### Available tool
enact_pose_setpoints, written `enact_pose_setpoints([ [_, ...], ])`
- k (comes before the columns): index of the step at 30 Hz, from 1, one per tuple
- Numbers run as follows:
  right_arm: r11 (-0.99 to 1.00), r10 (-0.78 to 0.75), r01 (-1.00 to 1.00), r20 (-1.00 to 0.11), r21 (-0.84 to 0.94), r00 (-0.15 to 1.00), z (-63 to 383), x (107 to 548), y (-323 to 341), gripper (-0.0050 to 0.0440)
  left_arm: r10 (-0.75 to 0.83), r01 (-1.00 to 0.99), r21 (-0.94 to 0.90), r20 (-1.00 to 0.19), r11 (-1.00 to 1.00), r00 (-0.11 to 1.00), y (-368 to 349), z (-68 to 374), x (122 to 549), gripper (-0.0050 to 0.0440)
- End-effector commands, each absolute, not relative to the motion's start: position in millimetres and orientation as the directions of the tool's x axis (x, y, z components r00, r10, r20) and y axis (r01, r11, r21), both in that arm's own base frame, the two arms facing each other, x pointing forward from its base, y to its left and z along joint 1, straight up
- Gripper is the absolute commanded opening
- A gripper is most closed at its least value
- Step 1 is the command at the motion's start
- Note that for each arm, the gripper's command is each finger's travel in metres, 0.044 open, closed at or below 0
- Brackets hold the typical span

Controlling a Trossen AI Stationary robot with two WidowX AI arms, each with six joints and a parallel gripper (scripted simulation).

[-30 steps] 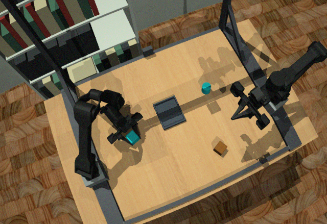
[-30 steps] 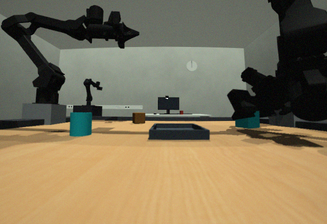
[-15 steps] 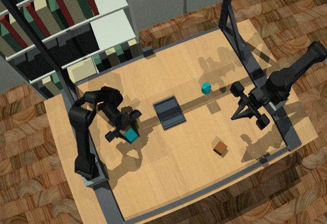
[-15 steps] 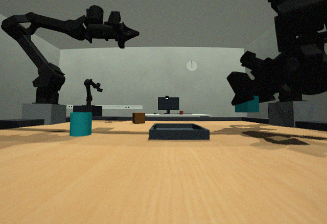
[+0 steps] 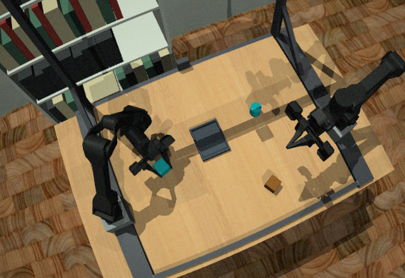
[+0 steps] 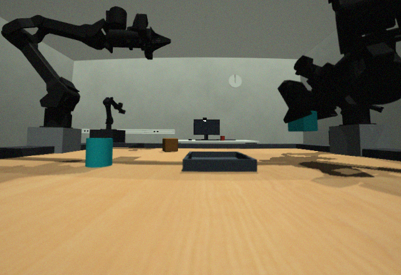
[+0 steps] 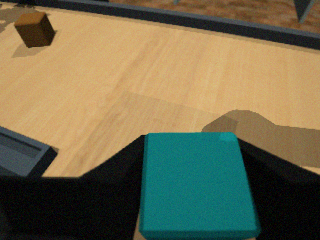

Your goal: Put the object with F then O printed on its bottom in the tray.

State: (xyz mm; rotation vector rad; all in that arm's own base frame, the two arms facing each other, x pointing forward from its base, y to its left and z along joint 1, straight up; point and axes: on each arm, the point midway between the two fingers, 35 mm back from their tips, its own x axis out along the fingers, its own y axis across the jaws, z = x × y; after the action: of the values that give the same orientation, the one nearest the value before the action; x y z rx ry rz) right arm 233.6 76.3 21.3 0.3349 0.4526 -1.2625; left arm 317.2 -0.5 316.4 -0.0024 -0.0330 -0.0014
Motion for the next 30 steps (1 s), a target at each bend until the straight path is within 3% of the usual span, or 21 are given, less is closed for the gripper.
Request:
enact_pose_setpoints([
  [1,0.274,-0.814,0.961,-0.525,0.028,0.248,26,238,81,0.0171,0.0,0.0,0.001,0.048,1.0,0.999,0,322,315,-0.005],
  [30,0.349,-0.601,0.922,-0.715,0.165,0.356,-21,273,126,0.0171,-0.006,0.006,0.015,0.016,1.0,1.0,6,306,311,-0.005],
])
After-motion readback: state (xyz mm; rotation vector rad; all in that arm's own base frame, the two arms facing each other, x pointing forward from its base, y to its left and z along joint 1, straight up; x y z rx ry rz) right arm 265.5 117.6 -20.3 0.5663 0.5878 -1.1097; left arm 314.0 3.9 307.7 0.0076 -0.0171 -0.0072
